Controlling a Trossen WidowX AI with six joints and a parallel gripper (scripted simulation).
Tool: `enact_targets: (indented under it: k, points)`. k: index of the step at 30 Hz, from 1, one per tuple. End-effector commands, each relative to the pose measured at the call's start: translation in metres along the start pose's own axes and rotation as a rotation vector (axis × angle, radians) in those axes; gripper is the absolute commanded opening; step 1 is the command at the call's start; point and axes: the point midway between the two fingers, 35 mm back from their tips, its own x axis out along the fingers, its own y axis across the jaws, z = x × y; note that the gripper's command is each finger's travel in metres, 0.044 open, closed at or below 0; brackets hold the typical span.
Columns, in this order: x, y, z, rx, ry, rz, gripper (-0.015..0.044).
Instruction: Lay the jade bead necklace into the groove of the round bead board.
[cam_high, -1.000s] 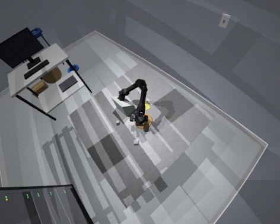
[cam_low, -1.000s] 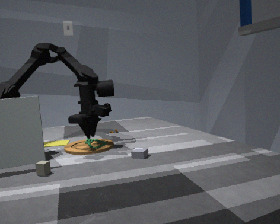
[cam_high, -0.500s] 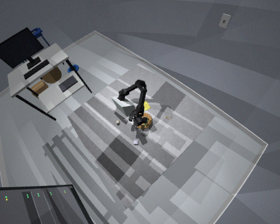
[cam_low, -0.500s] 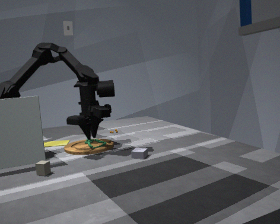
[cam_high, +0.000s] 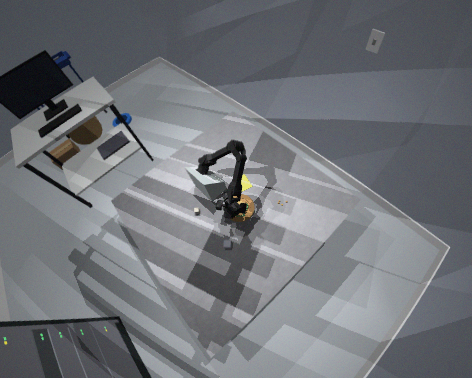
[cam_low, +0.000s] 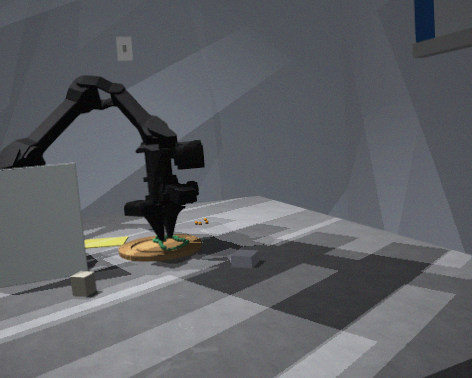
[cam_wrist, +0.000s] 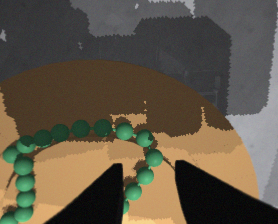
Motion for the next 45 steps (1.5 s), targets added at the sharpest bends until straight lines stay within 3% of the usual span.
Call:
enact_targets:
  k: [1,17,22,45]
  points:
    - [0.009,-0.003,-0.002,0.014,0.009,-0.003,0.012]
    - [0.023,-0.004,-0.004,0.02,0.013,-0.006,0.012]
    - [0.022,-0.003,-0.002,0.01,0.005,-0.008,0.0]
    - [0.022,-0.003,-0.002,0.01,0.005,-0.008,0.0]
